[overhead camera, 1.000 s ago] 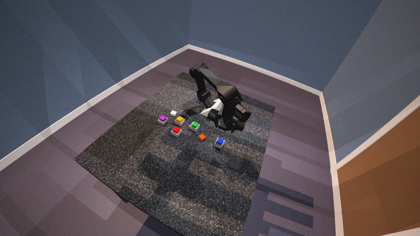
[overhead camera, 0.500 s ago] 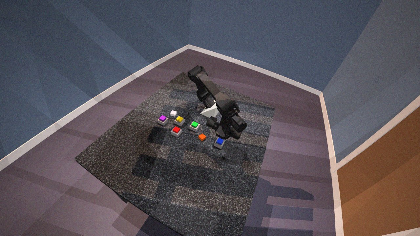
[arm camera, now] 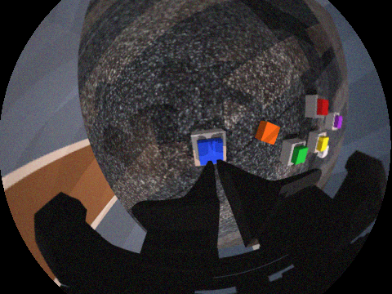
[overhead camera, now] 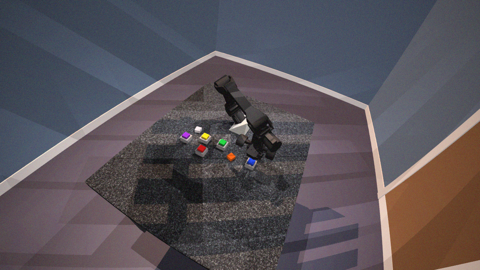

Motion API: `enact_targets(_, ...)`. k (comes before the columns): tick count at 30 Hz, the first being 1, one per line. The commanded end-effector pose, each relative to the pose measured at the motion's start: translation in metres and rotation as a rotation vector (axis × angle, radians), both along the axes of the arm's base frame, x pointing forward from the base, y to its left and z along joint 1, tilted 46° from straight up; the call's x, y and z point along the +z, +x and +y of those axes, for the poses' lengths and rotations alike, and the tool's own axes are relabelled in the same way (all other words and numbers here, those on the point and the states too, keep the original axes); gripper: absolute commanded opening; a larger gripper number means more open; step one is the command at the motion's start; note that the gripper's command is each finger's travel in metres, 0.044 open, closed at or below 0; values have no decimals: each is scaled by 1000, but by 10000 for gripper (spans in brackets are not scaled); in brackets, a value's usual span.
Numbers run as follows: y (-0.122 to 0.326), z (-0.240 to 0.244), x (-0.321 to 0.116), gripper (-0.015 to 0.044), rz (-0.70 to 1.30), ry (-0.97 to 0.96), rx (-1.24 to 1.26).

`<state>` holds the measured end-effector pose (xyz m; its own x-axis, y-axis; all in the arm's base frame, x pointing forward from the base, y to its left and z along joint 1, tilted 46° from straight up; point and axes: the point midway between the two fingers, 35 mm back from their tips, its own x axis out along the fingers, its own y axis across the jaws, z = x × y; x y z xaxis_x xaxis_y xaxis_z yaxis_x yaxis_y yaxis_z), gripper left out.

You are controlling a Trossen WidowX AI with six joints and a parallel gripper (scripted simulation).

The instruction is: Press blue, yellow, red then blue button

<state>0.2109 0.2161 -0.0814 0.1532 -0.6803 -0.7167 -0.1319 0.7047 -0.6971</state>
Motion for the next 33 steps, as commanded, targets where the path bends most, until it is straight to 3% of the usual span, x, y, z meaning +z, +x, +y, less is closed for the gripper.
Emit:
enact_targets(1, 0, -2, -1, 20, 0, -5, 6)
enact_targets(33, 6, -26, -25, 20, -1, -6, 5)
